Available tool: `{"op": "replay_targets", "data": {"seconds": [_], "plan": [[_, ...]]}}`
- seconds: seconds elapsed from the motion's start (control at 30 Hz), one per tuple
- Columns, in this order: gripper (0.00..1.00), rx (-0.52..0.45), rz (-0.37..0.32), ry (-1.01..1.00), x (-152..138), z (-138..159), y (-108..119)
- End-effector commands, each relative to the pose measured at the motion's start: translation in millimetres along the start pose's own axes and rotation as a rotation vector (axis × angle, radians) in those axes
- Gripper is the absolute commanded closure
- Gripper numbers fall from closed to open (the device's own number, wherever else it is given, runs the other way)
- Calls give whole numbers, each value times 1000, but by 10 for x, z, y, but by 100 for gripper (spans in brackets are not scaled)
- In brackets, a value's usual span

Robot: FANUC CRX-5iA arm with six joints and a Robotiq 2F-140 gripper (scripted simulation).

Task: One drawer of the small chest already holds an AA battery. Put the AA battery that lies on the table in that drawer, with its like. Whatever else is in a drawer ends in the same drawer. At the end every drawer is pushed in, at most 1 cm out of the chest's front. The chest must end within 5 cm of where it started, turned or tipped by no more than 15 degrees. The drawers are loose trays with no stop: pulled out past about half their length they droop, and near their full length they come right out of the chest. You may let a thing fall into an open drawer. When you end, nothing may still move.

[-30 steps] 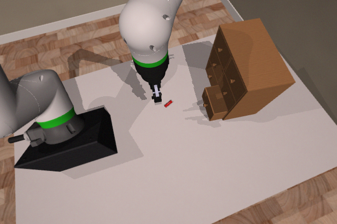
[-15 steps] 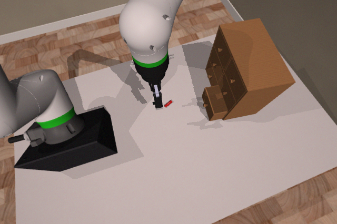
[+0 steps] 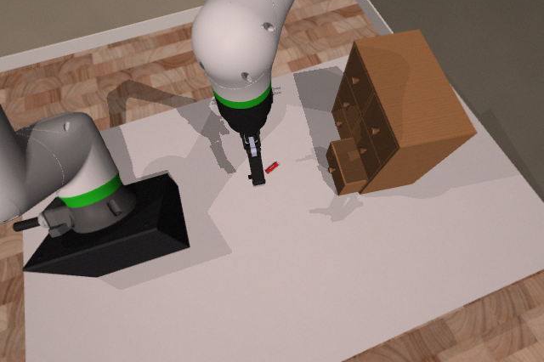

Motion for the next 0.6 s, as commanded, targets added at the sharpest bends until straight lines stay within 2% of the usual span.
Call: {"op": "replay_targets", "data": {"seconds": [0.0,0.07,0.13,0.33,0.57], "plan": [[0,0,-1,0,0,1,109],[0,0,-1,0,0,1,222],[0,0,-1,0,0,1,222],[0,0,-1,0,0,1,531],[0,0,-1,1,0,1,574]]}}
Point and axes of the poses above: the point where the finger pads meet when closed, its own y axis back along the fingers, its own x axis across the jaws, z = x × y, the point moved 8 cm from there along y, back along the fingers, and after that the axes turned 14 degrees about y, right-handed, at the moved point
